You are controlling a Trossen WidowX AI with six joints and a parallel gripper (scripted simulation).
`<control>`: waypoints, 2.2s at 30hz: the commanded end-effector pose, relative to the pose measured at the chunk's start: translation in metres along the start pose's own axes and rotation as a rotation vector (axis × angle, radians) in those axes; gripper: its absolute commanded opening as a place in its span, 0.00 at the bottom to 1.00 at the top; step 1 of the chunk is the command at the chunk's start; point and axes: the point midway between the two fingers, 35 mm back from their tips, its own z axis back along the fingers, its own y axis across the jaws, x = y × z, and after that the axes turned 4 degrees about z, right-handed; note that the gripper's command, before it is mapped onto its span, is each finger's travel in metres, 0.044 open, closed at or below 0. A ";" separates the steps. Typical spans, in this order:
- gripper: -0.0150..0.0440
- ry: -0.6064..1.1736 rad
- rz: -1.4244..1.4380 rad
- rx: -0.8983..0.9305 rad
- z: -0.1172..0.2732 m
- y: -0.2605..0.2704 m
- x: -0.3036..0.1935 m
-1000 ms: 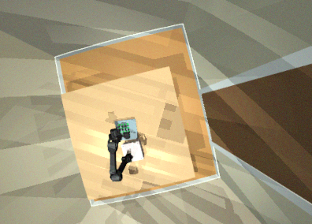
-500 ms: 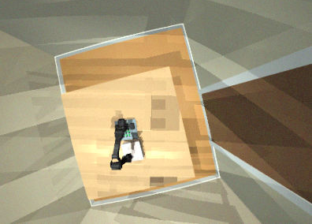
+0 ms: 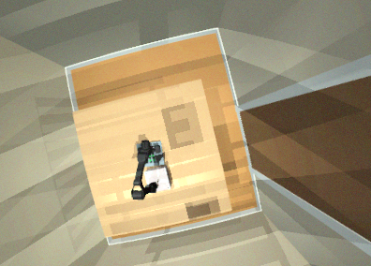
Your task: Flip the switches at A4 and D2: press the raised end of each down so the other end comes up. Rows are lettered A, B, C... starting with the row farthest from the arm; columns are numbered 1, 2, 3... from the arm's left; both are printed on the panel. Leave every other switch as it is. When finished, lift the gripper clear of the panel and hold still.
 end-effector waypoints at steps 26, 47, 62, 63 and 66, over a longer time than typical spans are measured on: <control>0.25 0.009 -0.001 0.001 -0.011 0.000 -0.002; 0.25 0.009 -0.001 0.001 -0.014 0.000 -0.002; 0.25 0.009 -0.001 0.001 -0.016 0.000 -0.002; 0.25 0.009 -0.001 0.001 -0.016 0.000 -0.002; 0.25 0.009 -0.001 0.001 -0.017 0.000 -0.002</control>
